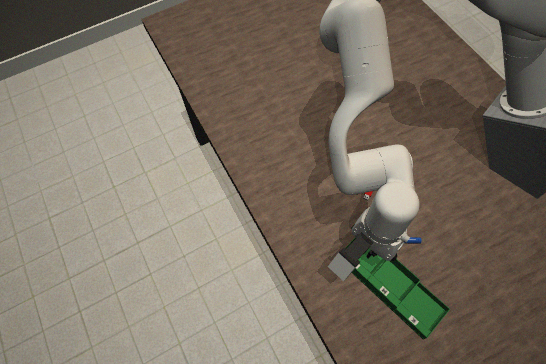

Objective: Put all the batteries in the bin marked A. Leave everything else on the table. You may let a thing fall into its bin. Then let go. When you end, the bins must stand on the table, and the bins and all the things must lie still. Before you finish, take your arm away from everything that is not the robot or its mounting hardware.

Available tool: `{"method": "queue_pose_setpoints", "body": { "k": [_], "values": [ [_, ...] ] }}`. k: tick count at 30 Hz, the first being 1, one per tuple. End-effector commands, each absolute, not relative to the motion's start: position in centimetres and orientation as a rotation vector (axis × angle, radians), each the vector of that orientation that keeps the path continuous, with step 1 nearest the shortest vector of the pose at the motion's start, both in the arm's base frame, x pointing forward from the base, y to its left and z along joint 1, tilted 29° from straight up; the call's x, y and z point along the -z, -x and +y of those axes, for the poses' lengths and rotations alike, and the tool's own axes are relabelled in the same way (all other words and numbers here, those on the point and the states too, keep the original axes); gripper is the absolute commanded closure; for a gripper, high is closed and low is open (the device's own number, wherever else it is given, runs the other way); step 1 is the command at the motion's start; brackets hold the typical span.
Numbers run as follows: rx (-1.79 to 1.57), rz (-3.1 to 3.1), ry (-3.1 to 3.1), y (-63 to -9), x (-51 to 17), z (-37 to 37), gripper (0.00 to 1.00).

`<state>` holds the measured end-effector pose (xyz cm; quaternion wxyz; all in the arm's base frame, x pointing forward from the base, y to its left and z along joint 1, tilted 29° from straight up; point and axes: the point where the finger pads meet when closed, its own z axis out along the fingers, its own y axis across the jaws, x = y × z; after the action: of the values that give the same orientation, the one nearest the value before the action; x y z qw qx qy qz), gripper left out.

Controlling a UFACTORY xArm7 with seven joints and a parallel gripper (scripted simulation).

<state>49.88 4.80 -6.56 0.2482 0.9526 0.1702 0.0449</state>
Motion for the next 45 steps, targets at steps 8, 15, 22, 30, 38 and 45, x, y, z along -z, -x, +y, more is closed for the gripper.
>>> {"method": "queue_pose_setpoints", "body": {
  "k": [8, 15, 22, 30, 38, 45],
  "values": [
    [-0.129, 0.467, -2.597, -50.4, 8.6, 3.9, 0.93],
    [-0.128, 0.466, -2.597, -50.8, 10.2, 3.1, 0.93],
    [-0.128, 0.466, -2.597, -50.8, 10.3, 3.1, 0.93],
    [-0.128, 0.466, -2.597, -50.8, 10.3, 3.1, 0.93],
    [-0.129, 0.467, -2.597, -50.8, 10.3, 3.1, 0.93],
    [-0.129, 0.466, -2.597, -50.8, 10.3, 3.1, 0.93]
  ]
}}
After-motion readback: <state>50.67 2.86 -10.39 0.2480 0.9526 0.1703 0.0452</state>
